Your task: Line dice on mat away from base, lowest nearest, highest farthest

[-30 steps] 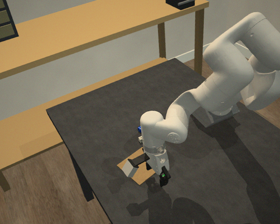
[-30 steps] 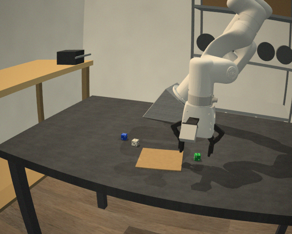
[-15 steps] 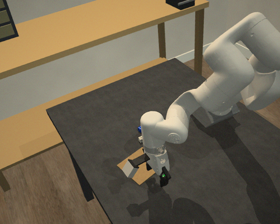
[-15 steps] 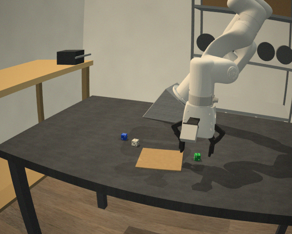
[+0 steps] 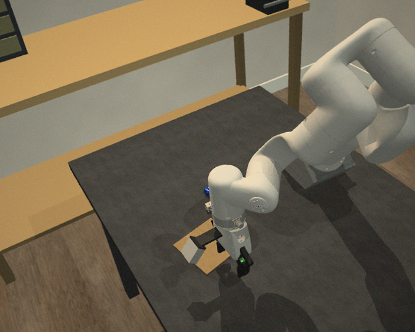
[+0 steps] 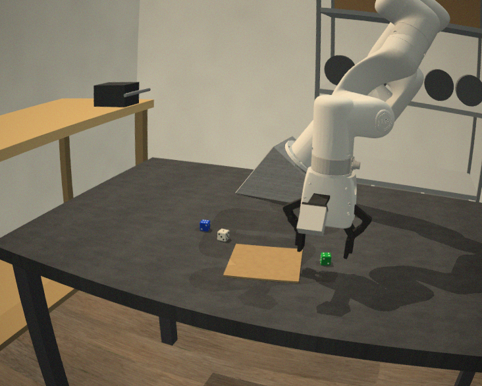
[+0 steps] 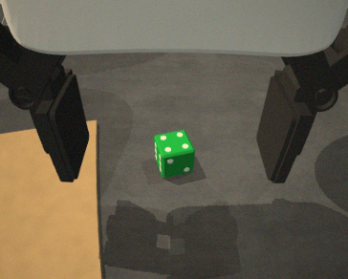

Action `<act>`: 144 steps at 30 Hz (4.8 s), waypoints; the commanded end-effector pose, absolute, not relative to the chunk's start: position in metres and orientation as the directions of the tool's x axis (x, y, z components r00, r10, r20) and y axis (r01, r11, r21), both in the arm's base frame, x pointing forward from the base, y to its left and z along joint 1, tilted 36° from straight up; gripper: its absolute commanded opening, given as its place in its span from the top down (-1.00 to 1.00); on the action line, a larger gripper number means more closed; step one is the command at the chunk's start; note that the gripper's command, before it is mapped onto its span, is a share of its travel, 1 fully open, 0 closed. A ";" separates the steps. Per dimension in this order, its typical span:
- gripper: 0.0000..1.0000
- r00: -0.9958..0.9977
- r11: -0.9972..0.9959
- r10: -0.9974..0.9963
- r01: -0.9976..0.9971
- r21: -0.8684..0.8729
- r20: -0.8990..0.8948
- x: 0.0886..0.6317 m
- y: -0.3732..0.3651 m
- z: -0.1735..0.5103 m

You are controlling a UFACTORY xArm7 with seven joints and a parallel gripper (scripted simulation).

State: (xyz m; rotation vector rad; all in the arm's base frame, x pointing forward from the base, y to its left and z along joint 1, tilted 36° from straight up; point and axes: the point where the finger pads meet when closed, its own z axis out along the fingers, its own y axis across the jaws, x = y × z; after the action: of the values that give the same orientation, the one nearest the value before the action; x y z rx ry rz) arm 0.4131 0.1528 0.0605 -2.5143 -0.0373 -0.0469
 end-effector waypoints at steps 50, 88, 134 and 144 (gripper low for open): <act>-1.00 0.999 -0.810 -0.015 0.008 -0.587 0.035 0.405 0.007 0.091; -1.00 0.995 -0.803 -0.098 -0.100 -0.587 -0.035 0.354 -0.092 0.003; -1.00 0.172 -0.121 -0.799 -0.985 -0.125 -0.576 0.356 -0.067 -0.032; -1.00 -0.030 0.042 -0.809 -0.999 -0.006 -0.587 0.355 -0.064 -0.038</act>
State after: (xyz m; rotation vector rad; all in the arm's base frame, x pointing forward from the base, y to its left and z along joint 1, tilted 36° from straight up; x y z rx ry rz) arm 0.3537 -0.0623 -0.0371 -1.8529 1.8382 0.5687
